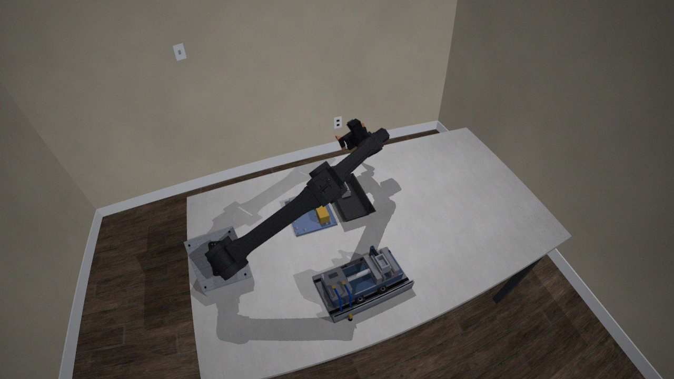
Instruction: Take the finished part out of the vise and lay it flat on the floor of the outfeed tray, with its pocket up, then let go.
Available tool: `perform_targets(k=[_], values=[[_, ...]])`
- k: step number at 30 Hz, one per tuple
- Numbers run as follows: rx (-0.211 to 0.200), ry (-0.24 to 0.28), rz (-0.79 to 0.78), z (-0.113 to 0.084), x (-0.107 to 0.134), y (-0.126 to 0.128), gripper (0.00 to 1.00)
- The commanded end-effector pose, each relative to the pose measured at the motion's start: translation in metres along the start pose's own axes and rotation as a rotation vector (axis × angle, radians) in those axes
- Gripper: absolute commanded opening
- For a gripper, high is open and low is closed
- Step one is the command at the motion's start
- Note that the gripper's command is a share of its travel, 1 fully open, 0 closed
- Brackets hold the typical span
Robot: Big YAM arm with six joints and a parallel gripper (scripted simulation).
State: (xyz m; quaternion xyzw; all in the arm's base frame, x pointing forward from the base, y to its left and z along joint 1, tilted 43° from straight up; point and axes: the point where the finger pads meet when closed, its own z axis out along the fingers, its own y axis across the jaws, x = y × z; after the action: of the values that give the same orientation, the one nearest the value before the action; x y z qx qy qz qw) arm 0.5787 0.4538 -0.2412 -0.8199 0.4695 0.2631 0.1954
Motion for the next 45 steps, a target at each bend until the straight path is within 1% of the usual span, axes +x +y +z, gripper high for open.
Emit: perform_targets(k=[1,17,18,19,20,21,22,24,25,26,27,28,29,30,31,32,34,35,36,37,38,39,40,41,42,43,44,45], values=[[0.006,-0.002,-0.013,-0.002,-0.008,-0.005,1.00],[0.006,-0.002,-0.013,-0.002,-0.008,-0.005,1.00],[0.029,-0.004,-0.037,-0.010,-0.021,-0.018,1.00],[0.032,0.000,-0.035,-0.017,-0.023,-0.019,1.00],[0.027,0.007,-0.019,-0.024,-0.018,-0.016,1.00],[0.033,0.017,-0.007,-0.033,-0.011,-0.017,1.00],[0.034,0.032,-0.004,-0.038,-0.010,-0.017,1.00],[0.039,0.078,0.006,-0.057,-0.007,-0.018,1.00],[0.041,0.111,0.014,-0.071,-0.005,-0.018,1.00],[0.044,0.150,0.023,-0.080,-0.002,-0.016,1.00],[0.044,0.150,0.023,-0.083,-0.002,-0.017,1.00],[0.085,0.150,-0.005,-0.084,-0.007,-0.030,1.00],[0.088,0.196,0.007,-0.094,-0.003,-0.026,1.00],[0.088,0.196,0.004,-0.101,-0.004,-0.029,1.00],[0.049,0.247,0.042,-0.119,0.005,-0.012,1.00],[0.073,0.247,0.027,-0.126,0.000,-0.023,1.00],[0.073,0.247,0.027,-0.126,0.000,-0.023,1.00],[0.051,0.304,0.055,-0.152,0.006,-0.010,1.00],[0.053,0.365,0.070,-0.178,0.010,-0.005,1.00],[0.053,0.431,0.086,-0.194,0.014,0.001,1.00],[0.053,0.431,0.086,-0.207,0.013,0.002,1.00],[0.052,0.501,0.103,-0.224,0.017,0.010,1.00],[0.052,0.501,0.103,-0.237,0.016,0.011,1.00],[0.050,0.572,0.121,-0.257,0.020,0.021,1.00],[0.050,0.572,0.121,-0.269,0.019,0.023,1.00],[0.047,0.646,0.139,-0.291,0.022,0.034,1.00],[0.047,0.646,0.139,-0.301,0.021,0.036,1.00],[0.042,0.720,0.158,-0.327,0.024,0.049,1.00]])
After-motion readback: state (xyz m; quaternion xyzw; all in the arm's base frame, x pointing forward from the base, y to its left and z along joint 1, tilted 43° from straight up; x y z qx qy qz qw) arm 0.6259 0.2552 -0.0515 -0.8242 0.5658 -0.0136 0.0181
